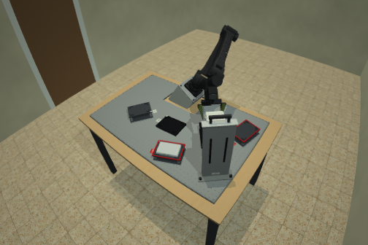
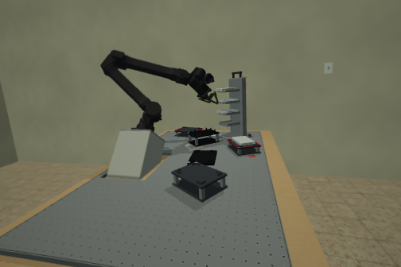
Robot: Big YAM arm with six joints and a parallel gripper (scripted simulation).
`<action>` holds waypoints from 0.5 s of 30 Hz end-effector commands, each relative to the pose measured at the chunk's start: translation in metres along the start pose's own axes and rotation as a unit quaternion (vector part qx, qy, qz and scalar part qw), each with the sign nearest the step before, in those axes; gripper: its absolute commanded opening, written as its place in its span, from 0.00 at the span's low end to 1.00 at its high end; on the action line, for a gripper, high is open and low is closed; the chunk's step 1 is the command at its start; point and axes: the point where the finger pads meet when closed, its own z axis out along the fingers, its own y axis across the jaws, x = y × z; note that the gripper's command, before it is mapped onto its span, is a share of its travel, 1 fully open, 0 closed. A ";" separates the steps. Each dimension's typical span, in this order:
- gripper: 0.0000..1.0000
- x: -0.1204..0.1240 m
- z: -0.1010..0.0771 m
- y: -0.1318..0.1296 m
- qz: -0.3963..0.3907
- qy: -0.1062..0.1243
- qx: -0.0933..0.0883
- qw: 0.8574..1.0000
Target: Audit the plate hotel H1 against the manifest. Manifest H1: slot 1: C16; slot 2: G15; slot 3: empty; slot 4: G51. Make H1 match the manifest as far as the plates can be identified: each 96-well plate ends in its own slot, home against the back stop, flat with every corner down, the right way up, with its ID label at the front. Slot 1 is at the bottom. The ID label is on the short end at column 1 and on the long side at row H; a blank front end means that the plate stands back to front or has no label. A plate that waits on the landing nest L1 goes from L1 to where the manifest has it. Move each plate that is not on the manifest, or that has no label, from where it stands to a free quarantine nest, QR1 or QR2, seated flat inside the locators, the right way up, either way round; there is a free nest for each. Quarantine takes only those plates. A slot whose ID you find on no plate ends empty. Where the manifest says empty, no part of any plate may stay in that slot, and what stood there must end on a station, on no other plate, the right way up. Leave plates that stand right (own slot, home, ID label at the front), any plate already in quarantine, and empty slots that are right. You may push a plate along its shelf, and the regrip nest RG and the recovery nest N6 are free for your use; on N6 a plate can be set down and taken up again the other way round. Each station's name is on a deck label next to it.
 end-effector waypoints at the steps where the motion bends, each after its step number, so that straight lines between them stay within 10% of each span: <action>1: 1.00 -0.044 -0.001 0.020 -0.020 -0.035 -0.015 0.999; 15: 1.00 -0.055 0.011 0.020 -0.020 -0.035 -0.015 0.999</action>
